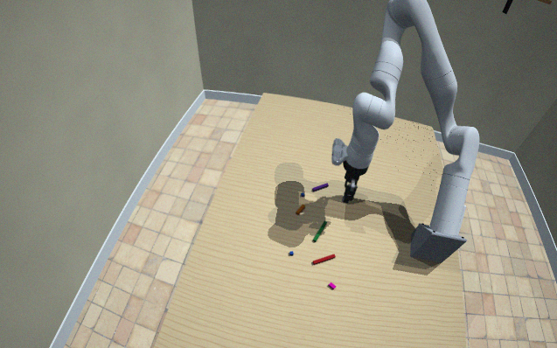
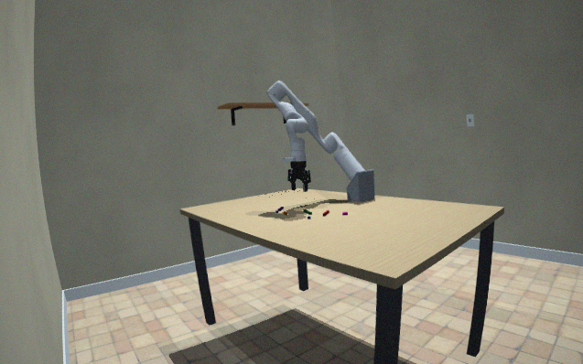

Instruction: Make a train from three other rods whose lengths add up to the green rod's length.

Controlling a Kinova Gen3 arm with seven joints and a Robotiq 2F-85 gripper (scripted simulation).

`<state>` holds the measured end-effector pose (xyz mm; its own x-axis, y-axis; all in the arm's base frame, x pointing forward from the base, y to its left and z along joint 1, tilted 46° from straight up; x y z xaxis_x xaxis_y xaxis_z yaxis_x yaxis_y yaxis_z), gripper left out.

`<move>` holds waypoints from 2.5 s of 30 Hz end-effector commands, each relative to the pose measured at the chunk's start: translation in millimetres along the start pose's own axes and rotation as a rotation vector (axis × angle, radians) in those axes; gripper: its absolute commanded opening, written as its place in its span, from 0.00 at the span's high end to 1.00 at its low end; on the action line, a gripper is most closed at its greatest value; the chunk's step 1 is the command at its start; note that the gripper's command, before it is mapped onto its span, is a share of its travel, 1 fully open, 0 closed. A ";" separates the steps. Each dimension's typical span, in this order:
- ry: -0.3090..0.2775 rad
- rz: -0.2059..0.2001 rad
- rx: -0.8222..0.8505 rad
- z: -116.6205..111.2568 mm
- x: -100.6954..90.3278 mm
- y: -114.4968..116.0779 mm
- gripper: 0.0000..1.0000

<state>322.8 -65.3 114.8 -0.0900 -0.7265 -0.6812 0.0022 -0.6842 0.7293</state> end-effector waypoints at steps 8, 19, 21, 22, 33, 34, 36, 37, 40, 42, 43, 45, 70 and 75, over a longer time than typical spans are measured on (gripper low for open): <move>-0.007 -0.007 0.005 -0.1 3.6 6.2 0.00; -0.014 -0.015 0.004 0.1 8.0 12.3 0.00; -0.017 -0.018 0.003 0.3 9.5 14.5 0.00; -0.017 -0.018 0.003 0.3 9.5 14.5 0.00; -0.021 -0.023 0.002 0.5 12.3 18.5 0.00; -0.021 -0.023 0.002 0.5 12.3 18.5 0.00; -0.022 -0.023 0.002 0.6 12.8 19.0 0.00; -0.022 -0.024 0.002 0.6 13.0 19.3 0.00; -0.022 -0.024 0.002 0.6 13.0 19.5 0.00; -0.022 -0.024 0.002 0.6 13.0 19.5 0.00; -0.022 -0.024 0.002 0.6 13.1 19.5 0.00; -0.022 -0.024 0.002 0.6 13.1 19.5 0.00; -0.022 -0.024 0.002 0.6 13.1 19.5 0.00; -0.022 -0.024 0.002 0.6 13.1 19.5 0.00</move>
<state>320.7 -88.5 120.0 -0.1135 -0.7085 -0.6965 -0.0023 -0.7009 0.7133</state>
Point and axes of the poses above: the point where the finger pads meet when closed, its own x axis out along the fingers, its own y axis across the jaws, z = x × y, the point moved 9 cm from there along -x, back along the fingers, and after that the axes turned 3 degrees about -x, right-handed, at the moved point
